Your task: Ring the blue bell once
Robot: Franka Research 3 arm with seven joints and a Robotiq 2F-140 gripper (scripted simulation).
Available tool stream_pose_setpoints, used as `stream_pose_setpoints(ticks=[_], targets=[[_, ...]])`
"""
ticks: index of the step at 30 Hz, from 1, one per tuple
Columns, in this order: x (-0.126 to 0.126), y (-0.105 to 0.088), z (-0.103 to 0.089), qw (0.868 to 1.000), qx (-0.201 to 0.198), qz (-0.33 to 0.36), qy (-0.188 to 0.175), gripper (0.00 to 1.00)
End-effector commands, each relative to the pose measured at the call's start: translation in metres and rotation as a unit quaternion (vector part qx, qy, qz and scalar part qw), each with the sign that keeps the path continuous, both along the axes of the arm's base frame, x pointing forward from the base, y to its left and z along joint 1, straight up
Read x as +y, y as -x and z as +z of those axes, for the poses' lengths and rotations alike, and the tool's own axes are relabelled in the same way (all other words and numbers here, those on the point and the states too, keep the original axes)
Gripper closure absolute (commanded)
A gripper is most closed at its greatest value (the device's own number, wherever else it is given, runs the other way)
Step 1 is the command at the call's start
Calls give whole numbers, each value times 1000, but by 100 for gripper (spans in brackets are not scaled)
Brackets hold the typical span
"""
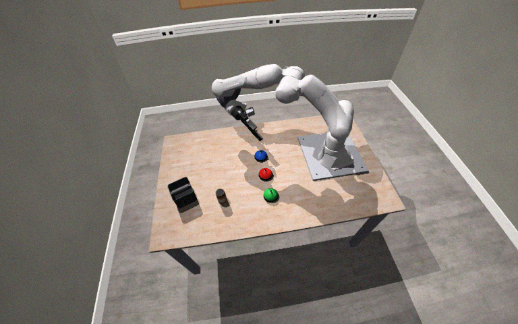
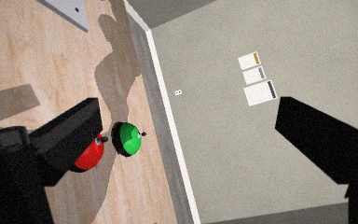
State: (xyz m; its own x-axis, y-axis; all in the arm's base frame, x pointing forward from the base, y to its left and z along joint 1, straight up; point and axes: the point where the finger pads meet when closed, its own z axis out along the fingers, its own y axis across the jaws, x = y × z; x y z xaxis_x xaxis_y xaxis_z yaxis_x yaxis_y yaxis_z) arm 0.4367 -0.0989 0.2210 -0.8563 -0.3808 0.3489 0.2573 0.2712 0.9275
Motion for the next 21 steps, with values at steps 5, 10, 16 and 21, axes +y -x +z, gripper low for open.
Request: stream_pose_setpoints(ticks=[5,10,16,21], targets=[[0,0,0,1000,0,0,0,0],[0,0,0,1000,0,0,0,0],[0,0,0,1000,0,0,0,0],[1,0,-2,1000,-9,1,6,90]])
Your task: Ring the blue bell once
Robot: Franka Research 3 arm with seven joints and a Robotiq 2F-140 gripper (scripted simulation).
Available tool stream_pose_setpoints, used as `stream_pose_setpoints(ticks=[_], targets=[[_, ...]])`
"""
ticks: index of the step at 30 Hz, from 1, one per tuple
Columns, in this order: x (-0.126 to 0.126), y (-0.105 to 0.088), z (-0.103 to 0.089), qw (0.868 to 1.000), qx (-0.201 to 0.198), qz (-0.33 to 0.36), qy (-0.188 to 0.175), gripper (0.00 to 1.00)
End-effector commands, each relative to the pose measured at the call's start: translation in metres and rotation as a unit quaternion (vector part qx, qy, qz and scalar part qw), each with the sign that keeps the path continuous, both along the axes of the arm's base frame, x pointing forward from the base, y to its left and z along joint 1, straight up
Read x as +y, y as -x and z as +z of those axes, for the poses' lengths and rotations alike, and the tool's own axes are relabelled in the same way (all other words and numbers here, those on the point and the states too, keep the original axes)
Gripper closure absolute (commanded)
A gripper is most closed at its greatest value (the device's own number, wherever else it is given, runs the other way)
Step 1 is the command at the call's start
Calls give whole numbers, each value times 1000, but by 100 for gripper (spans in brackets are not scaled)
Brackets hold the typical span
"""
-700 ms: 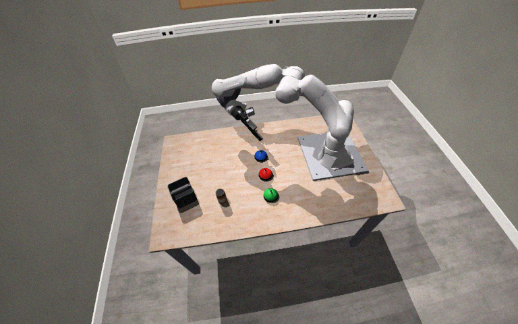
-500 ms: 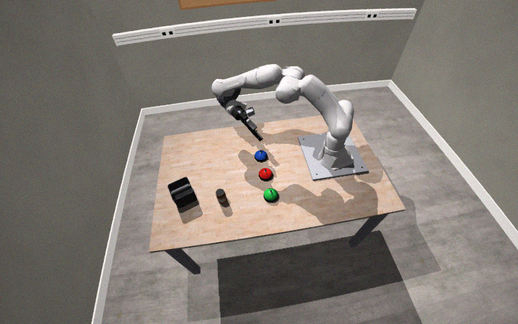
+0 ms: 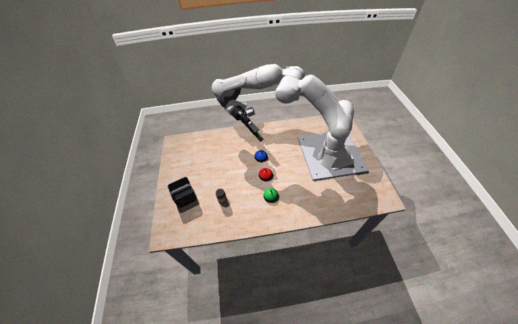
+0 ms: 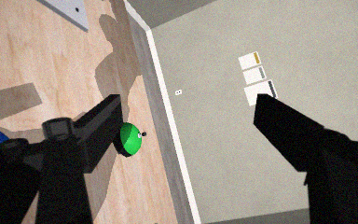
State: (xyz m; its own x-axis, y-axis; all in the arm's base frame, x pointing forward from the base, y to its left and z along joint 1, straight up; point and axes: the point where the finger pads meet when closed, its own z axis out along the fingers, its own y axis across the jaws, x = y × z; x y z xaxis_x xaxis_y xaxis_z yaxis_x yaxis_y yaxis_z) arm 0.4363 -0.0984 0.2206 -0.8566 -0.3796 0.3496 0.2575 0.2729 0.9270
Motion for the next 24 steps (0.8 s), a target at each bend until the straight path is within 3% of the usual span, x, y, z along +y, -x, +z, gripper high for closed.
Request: stream_pose_setpoints(ticks=[1,10,13,15,24], targets=[[2,-1,-3,1000,-16,2,10,90],[13,3,-33,982,-155,42,96,90],[13,4,-36,979,-167,47,103,90],[13,7,-43,968,-208,69,125,90],[8,15,-59,927,-305,135,173,90]])
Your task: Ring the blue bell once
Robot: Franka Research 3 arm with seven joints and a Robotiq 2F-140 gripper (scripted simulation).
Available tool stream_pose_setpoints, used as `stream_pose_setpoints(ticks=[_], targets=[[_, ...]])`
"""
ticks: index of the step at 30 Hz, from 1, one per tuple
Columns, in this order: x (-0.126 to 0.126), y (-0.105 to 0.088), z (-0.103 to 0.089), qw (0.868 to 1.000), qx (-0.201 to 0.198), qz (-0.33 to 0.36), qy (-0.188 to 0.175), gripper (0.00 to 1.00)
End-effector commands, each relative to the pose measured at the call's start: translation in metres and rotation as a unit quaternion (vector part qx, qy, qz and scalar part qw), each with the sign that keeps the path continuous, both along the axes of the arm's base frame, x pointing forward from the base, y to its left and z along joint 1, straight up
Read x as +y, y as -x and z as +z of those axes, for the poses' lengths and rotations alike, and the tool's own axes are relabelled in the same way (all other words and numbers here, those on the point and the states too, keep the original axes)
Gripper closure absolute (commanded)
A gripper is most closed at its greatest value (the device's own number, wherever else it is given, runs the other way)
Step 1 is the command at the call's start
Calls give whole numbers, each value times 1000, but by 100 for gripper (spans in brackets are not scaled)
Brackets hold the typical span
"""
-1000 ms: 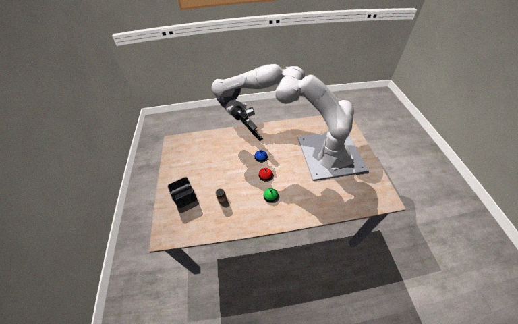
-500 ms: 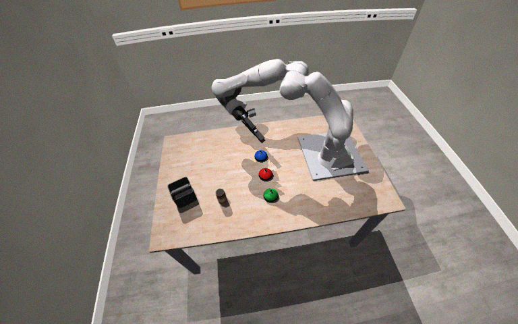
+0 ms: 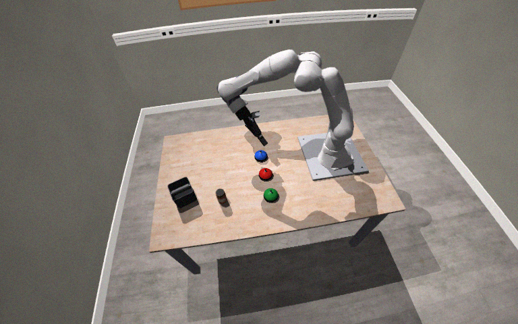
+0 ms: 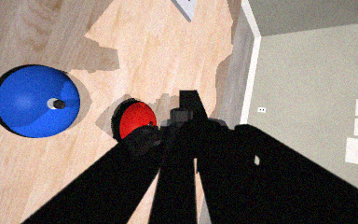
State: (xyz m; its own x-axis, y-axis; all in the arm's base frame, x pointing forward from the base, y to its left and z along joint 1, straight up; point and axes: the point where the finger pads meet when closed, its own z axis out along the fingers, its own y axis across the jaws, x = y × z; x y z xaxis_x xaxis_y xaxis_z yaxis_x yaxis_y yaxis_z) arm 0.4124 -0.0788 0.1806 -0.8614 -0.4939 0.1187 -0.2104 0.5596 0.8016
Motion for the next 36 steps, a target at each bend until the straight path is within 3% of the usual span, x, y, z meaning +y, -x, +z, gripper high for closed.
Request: stream_pose_setpoints(ticks=[1,4,6,8,14,21,23,24,36], targets=[[-13,-8,-20,993,-107,52,22,90],[-16,-6,-24,986,-138,81,39,90],[-16,-6,-24,986,-138,81,39,90],[-19,-4,-28,976,-174,118,59,90],[-25,-1,-32,952,-230,182,89,90],[-32,0,-34,913,-291,261,120,90],[-32,0,-34,913,-291,261,120,90],[-34,-1,-34,897,-309,287,129,90],[-37,-5,-29,806,-387,415,166,90]])
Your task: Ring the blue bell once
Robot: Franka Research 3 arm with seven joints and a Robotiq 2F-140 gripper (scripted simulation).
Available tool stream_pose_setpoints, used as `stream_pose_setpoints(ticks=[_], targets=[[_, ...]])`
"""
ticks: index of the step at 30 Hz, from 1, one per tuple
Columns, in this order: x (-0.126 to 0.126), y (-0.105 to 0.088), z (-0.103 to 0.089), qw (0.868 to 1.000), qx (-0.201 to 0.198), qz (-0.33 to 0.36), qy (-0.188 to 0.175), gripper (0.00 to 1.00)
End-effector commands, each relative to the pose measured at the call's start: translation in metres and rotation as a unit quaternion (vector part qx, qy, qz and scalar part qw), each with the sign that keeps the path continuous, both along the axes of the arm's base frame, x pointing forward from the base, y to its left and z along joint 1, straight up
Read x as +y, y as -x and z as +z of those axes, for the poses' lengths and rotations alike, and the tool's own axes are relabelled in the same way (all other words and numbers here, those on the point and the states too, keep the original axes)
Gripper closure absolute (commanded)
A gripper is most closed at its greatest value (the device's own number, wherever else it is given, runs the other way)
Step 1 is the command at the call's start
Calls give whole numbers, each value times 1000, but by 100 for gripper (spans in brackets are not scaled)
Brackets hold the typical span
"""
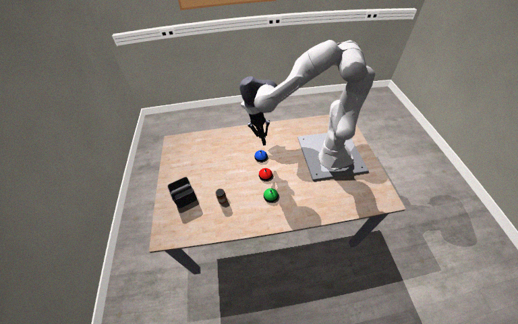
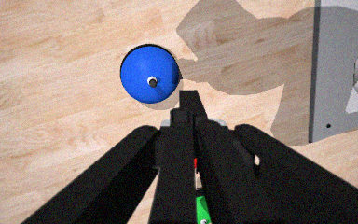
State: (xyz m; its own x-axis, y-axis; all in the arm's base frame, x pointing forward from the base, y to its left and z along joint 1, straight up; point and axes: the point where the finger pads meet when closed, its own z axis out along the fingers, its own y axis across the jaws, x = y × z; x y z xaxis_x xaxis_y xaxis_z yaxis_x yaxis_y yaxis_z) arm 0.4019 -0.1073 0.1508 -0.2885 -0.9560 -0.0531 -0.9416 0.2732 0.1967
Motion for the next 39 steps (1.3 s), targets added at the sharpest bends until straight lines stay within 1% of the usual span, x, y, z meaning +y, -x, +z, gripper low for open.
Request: stream_pose_setpoints(ticks=[1,4,6,9,15,16,17,19,21,22,25,35,39], targets=[[-8,-16,1,994,-61,89,17,90],[-8,-16,2,993,-67,99,21,90],[-8,-18,3,988,-81,124,32,90],[-7,-19,5,985,-91,142,39,90],[-7,-19,5,984,-93,145,41,90],[-10,-26,4,984,-93,145,41,90],[-10,-26,3,984,-93,145,41,90],[-7,-18,-1,984,-93,145,41,90],[-7,-18,-1,984,-93,145,41,90],[-8,-21,-4,984,-93,145,41,90],[-7,-16,-15,984,-93,145,41,90],[-8,-17,-54,984,-93,145,41,90],[-8,-18,-59,984,-93,145,41,90]])
